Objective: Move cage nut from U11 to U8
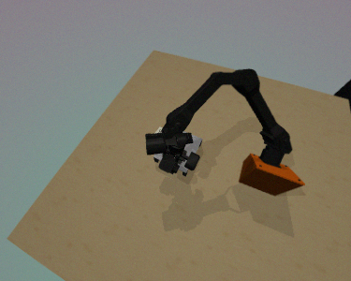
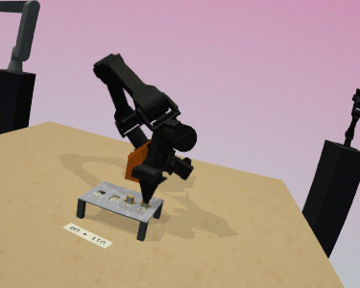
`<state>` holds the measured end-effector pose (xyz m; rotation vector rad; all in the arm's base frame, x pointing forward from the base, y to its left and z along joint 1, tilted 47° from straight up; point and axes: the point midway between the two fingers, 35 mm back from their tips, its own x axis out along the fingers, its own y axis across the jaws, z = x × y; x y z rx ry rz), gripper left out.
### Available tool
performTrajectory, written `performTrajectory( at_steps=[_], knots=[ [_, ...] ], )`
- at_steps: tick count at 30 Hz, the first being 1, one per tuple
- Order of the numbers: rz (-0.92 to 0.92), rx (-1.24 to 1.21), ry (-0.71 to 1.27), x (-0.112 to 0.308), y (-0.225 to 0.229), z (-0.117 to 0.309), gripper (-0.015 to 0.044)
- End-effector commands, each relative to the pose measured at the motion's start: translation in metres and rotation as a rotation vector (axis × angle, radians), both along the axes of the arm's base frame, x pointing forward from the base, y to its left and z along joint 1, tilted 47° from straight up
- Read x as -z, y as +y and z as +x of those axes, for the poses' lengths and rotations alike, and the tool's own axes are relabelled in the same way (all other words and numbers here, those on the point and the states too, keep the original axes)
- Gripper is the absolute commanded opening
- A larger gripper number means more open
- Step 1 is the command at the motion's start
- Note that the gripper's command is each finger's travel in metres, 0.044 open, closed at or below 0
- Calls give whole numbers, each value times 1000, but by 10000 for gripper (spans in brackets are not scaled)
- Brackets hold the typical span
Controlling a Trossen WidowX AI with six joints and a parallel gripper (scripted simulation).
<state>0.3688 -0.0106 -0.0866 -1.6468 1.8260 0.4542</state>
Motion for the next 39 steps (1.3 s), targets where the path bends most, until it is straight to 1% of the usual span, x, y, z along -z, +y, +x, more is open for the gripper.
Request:
performTrajectory(
  at_steps=[1, 39],
  knots=[
    [5, 9, 4, 1, 0, 0, 26],
    [9, 27, 20, 2, 0, 1, 26]
  ],
)
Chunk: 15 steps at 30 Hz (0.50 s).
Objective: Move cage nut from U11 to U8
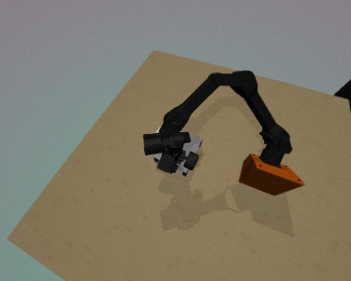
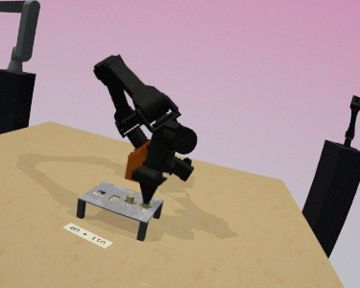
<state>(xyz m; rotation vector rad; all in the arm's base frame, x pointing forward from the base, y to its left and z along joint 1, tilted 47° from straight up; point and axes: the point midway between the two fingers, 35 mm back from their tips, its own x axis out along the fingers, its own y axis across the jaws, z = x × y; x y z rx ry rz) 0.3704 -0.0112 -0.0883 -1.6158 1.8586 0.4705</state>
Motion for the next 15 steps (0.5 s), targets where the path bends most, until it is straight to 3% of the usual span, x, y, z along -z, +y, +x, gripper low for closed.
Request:
performTrajectory(
  at_steps=[1, 15],
  knots=[
    [1, -1, -4, 1, 0, -1, 26],
    [-5, -18, -19, 1, 0, -2, 26]
  ],
)
